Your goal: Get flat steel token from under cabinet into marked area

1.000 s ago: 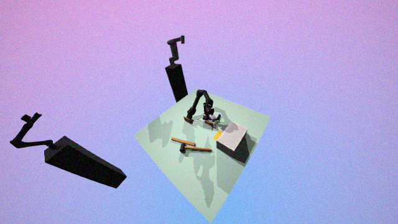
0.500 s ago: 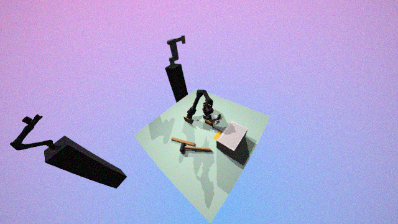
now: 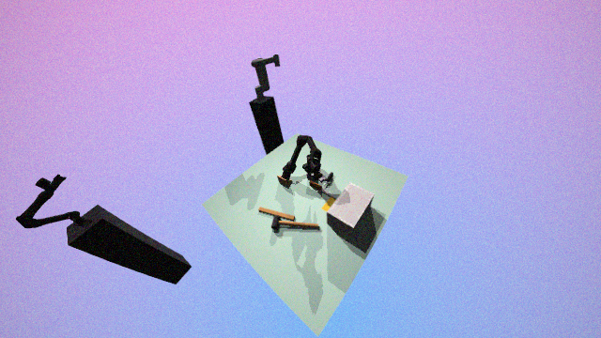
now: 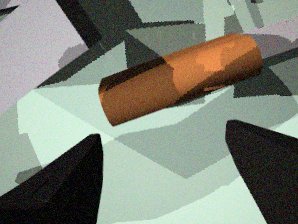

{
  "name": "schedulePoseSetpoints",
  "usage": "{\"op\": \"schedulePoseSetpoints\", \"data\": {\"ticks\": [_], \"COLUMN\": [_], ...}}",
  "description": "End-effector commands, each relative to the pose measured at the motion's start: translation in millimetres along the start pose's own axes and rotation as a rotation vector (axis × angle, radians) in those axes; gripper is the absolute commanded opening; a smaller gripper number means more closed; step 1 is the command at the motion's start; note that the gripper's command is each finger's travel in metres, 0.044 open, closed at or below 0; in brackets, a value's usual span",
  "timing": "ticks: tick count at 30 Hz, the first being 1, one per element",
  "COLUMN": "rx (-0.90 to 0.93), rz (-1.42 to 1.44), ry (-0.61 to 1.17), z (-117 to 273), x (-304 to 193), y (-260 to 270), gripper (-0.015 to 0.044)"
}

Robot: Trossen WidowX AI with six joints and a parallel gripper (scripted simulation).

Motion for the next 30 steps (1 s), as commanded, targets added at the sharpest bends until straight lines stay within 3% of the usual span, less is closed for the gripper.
{"op": "schedulePoseSetpoints", "data": {"ticks": [1, 7, 30], "rx": [0.0, 0.0, -0.001], "rz": [0.01, 0.011, 0.011], "ry": [0.002, 0.0, 0.001], "z": [-8.0, -36.5, -67.5], "x": [0.4, 0.2, -0.1], "y": [0.4, 0.8, -1.1], "gripper": [0.027, 0.027, 0.027]}}
Point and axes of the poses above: the point midway between the two fingers, 35 mm back from their tips, its own z axis back along the fingers, its own y axis across the jaws, x = y × z, the point moved 3 cm from there along z, back along the fingers, and after that the axes turned 5 degrees about -z, right-handed, at the moved point
